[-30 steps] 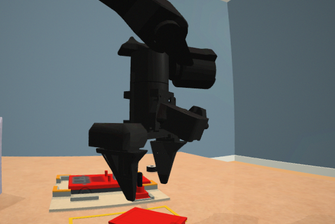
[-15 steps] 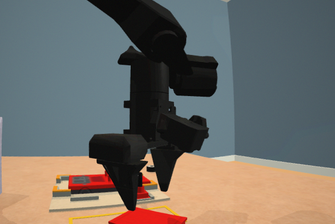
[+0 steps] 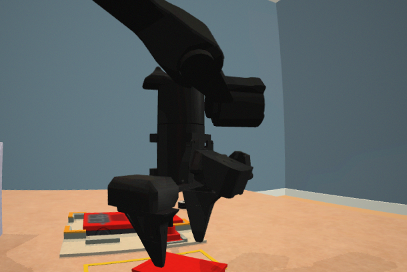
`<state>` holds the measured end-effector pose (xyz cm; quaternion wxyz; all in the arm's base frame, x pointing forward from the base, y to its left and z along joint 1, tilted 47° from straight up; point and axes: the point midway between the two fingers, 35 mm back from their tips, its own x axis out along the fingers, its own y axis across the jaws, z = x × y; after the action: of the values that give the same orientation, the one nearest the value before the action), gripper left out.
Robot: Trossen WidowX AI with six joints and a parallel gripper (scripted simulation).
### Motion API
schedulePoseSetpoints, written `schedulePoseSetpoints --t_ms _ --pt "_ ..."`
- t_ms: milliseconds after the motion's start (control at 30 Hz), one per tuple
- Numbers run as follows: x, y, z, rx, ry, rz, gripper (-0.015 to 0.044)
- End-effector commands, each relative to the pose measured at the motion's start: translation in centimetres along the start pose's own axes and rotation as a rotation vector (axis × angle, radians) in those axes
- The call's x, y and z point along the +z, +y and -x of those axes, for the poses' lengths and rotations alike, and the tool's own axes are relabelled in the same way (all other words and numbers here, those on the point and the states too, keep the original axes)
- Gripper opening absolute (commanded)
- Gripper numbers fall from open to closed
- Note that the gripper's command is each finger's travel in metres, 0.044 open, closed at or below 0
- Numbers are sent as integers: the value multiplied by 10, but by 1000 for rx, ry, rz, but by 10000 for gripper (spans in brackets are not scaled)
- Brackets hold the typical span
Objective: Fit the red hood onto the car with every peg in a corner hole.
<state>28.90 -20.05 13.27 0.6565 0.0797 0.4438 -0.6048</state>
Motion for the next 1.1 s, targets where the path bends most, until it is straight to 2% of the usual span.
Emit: schedulePoseSetpoints --t_ms 0,1067 --pt "-1 -1 -5 -2 1 5 440" --pt "-1 -1 -24 -4 -1 5 440"
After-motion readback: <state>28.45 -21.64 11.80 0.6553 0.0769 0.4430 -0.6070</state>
